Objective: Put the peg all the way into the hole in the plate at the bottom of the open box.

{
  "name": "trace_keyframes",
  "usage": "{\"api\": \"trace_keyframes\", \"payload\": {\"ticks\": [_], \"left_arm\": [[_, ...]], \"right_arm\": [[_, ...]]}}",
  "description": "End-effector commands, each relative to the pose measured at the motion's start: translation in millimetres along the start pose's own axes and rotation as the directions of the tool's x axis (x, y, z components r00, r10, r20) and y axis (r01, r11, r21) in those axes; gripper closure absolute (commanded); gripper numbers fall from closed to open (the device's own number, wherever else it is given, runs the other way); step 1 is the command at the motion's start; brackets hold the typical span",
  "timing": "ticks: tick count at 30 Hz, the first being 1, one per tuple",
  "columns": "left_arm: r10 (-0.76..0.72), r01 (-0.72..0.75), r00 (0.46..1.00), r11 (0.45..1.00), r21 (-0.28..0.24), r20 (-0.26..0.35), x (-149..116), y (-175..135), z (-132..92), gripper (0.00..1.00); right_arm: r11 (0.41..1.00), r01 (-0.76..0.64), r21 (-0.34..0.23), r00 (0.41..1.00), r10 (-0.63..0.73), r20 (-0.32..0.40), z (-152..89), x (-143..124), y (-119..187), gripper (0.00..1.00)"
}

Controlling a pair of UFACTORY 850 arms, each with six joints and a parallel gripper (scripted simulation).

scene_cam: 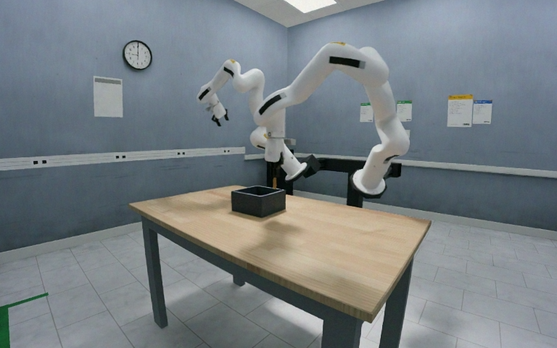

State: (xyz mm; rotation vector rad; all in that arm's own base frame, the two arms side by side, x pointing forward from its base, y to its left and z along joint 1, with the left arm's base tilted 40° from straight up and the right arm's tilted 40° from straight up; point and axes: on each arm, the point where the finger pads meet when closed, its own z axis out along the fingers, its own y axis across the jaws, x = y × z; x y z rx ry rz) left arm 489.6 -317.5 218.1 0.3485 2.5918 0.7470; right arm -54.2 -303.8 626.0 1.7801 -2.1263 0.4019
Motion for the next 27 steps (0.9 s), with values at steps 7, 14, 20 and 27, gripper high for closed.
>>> {"api": "trace_keyframes", "payload": {"ticks": [7,14,20,27], "left_arm": [[-0.002,0.002,1.000,1.000,-0.004,-0.004,-23.9,-85.0,2.3,1.00],[-0.002,0.002,1.000,1.000,-0.003,-0.004,-24.8,-93.9,2.8,1.00],[-0.002,0.002,1.000,1.000,-0.003,-0.004,-24.8,-93.9,2.8,1.00],[-0.002,0.002,1.000,1.000,-0.004,-0.004,-25.2,-94.2,2.7,1.00]], "right_arm": [[1.000,0.000,0.000,1.000,0.000,-0.002,-0.9,0.4,0.1,0.00],[1.000,0.000,0.000,1.000,0.000,-0.002,-0.9,0.4,0.1,0.00],[1.000,0.000,0.000,1.000,0.000,-0.002,-0.9,0.4,0.1,0.00],[1.000,0.000,0.000,1.000,0.000,-0.002,-0.9,0.4,0.1,0.00]]}}
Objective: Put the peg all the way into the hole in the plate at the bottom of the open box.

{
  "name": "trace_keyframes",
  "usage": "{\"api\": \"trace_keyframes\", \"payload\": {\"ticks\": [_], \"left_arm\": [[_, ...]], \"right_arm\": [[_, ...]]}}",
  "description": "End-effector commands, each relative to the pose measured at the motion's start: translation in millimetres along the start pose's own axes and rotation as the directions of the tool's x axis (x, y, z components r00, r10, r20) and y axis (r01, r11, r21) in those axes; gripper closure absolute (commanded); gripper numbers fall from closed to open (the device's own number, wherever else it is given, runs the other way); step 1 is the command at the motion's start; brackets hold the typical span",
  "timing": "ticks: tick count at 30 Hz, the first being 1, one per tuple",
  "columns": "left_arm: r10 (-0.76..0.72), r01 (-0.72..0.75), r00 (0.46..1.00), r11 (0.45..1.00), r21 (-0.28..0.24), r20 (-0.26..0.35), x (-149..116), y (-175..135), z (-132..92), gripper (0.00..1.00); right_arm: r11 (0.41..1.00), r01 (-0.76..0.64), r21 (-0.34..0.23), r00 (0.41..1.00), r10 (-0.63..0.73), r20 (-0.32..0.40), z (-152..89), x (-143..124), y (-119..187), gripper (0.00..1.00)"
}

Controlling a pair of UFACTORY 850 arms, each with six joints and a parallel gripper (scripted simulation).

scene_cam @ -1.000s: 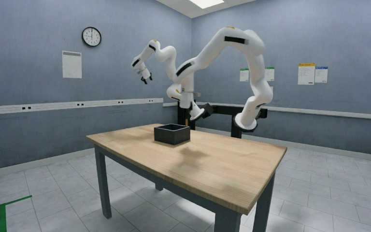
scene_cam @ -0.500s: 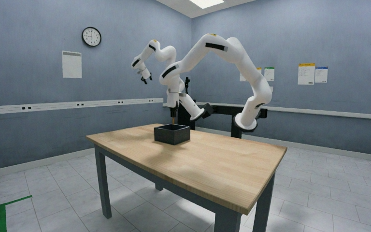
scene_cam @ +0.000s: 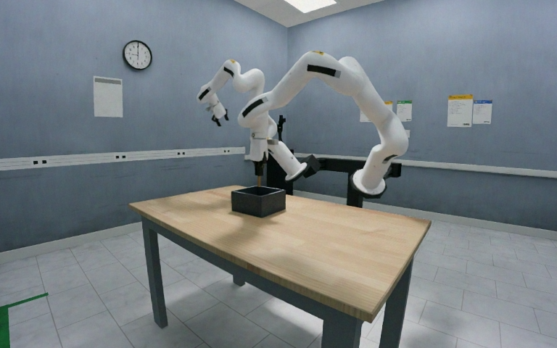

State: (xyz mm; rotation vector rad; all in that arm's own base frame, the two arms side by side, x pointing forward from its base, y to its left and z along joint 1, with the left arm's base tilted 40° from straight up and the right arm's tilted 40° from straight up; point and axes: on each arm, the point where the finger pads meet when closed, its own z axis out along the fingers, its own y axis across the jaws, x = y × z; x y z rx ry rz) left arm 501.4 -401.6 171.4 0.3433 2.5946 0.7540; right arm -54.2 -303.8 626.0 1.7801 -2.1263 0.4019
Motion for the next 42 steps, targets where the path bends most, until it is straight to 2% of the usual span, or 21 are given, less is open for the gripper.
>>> {"api": "trace_keyframes", "payload": {"ticks": [1,23,42], "left_arm": [[0.000,0.000,1.000,1.000,0.001,0.001,-1.0,-0.6,-0.9,1.00],[-0.001,0.001,1.000,1.000,0.000,0.001,-1.8,-1.1,4.9,1.00],[0.000,0.000,1.000,1.000,0.000,0.001,-1.9,-1.1,43.8,1.00]], "right_arm": [[1.000,0.000,0.000,1.000,0.000,-0.002,-0.9,0.4,0.1,0.00],[1.000,0.000,0.000,1.000,0.000,-0.002,-0.9,0.4,0.1,0.00],[1.000,0.000,0.000,1.000,0.000,-0.002,-0.9,0.4,0.1,0.00]]}}
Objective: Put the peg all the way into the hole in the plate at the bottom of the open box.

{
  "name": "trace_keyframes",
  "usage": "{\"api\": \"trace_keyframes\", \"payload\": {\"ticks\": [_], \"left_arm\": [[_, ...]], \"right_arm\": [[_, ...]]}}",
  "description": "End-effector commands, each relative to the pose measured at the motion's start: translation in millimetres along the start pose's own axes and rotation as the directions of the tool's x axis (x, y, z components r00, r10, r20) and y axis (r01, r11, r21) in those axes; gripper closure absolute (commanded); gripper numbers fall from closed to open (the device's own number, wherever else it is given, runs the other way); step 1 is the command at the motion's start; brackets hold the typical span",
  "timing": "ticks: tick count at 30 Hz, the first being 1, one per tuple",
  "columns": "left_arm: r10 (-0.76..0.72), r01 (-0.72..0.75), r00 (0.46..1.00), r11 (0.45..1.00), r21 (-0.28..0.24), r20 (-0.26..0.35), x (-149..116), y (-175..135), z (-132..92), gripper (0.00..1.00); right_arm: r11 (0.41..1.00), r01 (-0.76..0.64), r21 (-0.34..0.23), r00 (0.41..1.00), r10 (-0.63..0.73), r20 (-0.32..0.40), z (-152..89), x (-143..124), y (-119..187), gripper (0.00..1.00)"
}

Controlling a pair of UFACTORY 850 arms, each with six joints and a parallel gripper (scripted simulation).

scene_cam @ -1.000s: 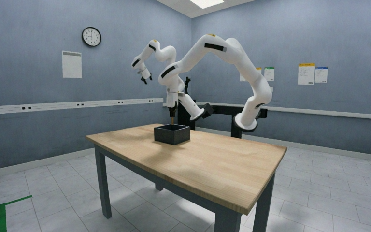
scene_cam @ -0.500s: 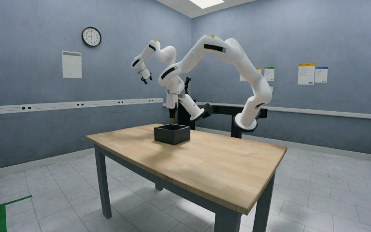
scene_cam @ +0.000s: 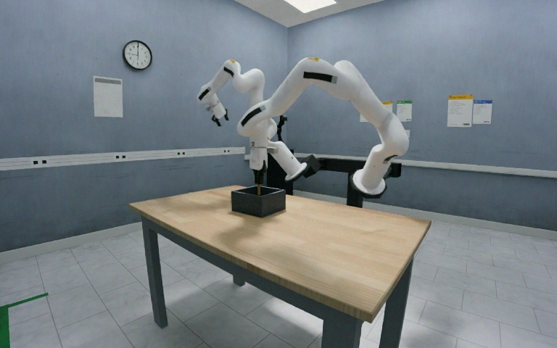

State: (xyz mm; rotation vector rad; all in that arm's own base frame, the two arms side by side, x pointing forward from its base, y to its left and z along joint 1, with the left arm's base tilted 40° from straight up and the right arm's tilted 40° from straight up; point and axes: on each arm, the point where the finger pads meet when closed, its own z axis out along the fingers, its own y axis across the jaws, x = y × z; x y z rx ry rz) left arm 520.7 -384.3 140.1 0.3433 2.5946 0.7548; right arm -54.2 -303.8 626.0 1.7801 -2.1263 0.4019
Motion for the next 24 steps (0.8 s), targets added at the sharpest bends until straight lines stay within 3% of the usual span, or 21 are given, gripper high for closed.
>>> {"api": "trace_keyframes", "payload": {"ticks": [1,24], "left_arm": [[-0.001,0.001,1.000,1.000,0.001,0.002,-0.8,-0.2,4.9,1.00],[-0.001,0.001,1.000,1.000,0.001,0.002,-0.8,-0.2,12.3,1.00]], "right_arm": [[1.000,0.000,0.000,1.000,0.000,-0.002,-0.9,0.4,0.1,0.00],[1.000,0.000,0.000,1.000,0.000,-0.002,-0.9,0.4,0.1,0.00]]}}
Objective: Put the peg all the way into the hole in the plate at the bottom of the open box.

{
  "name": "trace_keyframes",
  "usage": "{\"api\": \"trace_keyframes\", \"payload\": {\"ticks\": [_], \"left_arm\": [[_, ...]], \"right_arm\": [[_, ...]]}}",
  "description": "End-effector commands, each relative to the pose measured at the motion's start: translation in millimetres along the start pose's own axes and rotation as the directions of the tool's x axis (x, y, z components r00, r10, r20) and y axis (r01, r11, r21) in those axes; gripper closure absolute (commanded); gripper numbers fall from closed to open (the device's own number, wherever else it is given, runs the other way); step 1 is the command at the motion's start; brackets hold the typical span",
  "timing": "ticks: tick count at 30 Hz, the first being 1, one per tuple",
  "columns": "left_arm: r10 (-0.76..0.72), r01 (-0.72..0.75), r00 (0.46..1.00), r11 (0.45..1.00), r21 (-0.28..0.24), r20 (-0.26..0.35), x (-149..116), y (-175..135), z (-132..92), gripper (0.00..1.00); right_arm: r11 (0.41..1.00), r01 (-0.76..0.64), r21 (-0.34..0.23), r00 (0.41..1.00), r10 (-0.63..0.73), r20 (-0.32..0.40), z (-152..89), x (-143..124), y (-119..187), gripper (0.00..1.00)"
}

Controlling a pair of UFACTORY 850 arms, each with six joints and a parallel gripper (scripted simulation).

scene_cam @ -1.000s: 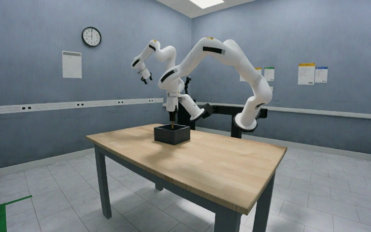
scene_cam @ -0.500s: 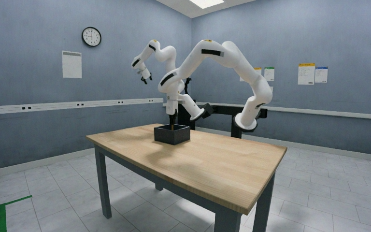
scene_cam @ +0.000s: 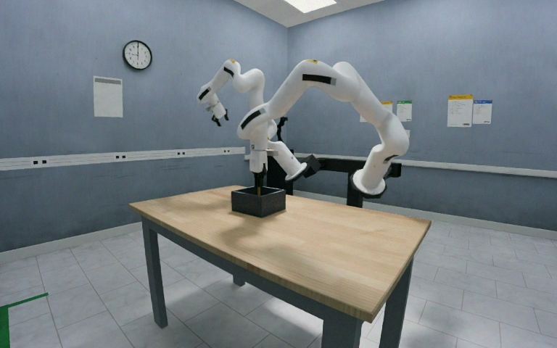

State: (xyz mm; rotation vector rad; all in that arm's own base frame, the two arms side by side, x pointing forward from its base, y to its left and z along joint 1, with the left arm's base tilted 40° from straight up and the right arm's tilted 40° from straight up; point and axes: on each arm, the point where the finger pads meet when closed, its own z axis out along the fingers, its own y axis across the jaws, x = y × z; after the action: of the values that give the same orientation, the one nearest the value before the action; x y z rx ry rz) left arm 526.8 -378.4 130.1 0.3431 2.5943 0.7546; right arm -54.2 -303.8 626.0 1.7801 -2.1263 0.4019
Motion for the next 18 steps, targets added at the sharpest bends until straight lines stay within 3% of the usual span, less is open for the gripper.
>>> {"api": "trace_keyframes", "payload": {"ticks": [1,18], "left_arm": [[0.000,0.000,1.000,1.000,0.001,0.001,-0.6,-0.2,-0.8,1.00],[0.000,0.000,1.000,1.000,0.001,0.001,-0.6,-0.2,0.8,1.00]], "right_arm": [[1.000,0.000,0.000,1.000,0.000,-0.002,-0.9,0.4,0.1,0.00],[1.000,0.000,0.000,1.000,0.000,-0.002,-0.9,0.4,0.1,0.00]]}}
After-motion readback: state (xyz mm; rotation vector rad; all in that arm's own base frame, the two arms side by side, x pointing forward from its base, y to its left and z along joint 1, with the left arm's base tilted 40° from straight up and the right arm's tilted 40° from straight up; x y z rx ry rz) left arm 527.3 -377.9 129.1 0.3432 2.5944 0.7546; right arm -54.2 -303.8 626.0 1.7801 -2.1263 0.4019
